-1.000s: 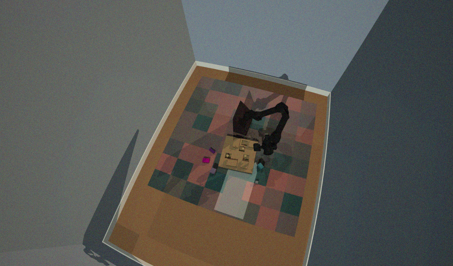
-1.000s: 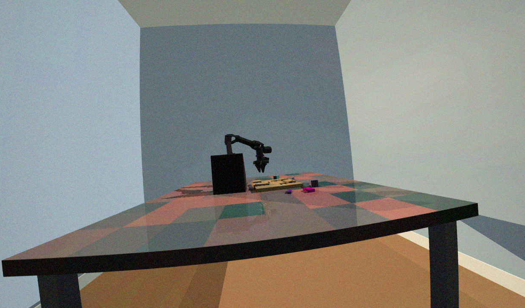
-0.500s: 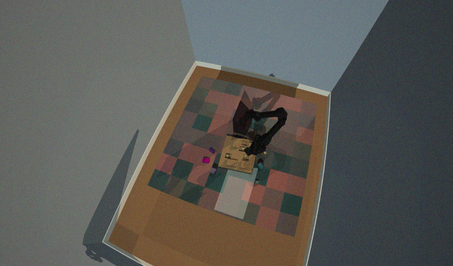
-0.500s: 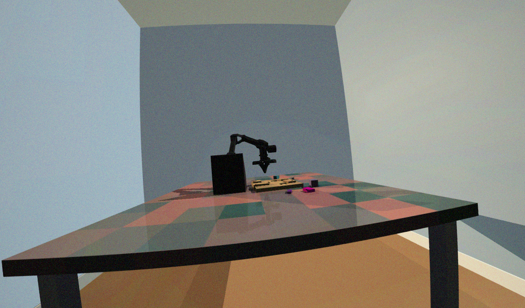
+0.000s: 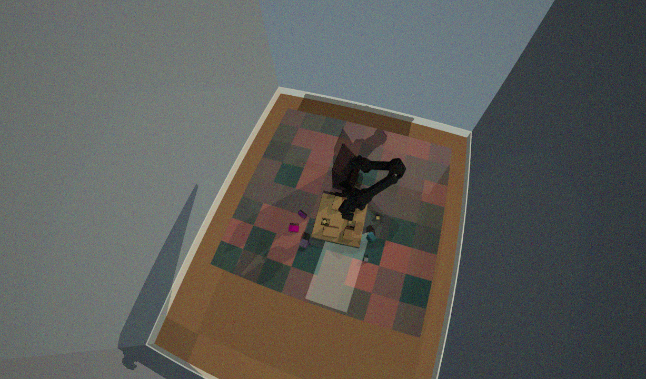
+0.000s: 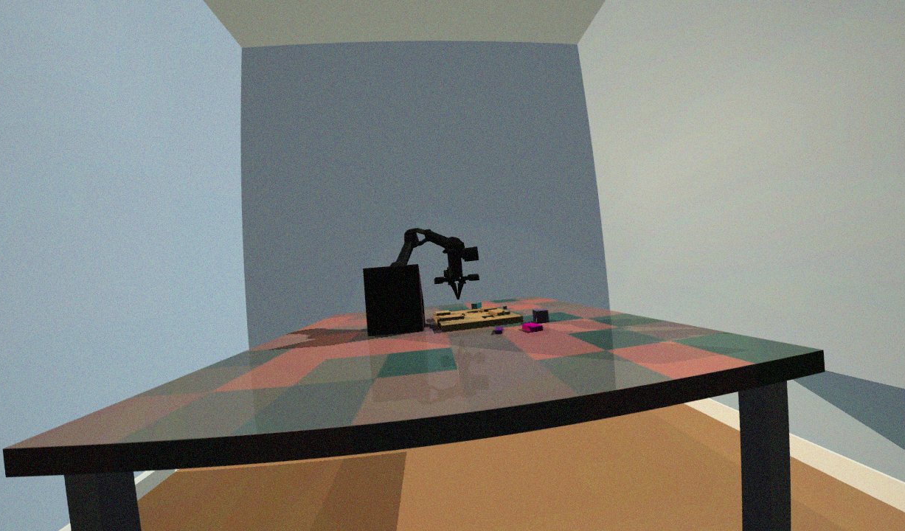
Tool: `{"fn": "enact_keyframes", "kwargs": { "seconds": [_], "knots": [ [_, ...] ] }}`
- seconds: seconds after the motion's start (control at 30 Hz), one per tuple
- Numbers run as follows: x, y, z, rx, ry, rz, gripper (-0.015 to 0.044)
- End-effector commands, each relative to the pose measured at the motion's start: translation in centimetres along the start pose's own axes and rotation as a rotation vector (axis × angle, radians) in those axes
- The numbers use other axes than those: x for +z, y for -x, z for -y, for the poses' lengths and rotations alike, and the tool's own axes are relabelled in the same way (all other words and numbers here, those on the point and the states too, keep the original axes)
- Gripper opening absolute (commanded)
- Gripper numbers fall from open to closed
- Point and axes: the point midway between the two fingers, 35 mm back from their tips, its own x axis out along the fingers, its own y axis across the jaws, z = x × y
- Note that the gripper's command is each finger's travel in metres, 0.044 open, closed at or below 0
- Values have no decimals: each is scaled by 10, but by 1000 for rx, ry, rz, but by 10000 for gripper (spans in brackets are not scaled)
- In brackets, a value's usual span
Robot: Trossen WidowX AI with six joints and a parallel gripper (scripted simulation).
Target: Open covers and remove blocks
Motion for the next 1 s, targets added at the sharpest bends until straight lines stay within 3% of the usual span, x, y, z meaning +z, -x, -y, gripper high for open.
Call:
{"fn": "enact_keyframes", "kwargs": {
  "seconds": [0.0, 0.27, 0.63, 0.97],
  "knots": [
    [-20, -3, -9, 4, 170, 23, 0],
    [-22, -5, -8, 4, 170, 23, 0],
    [-21, -50, -9, 4, 170, 24, 0],
    [-21, -57, -10, 4, 170, 25, 0]
  ]
}}
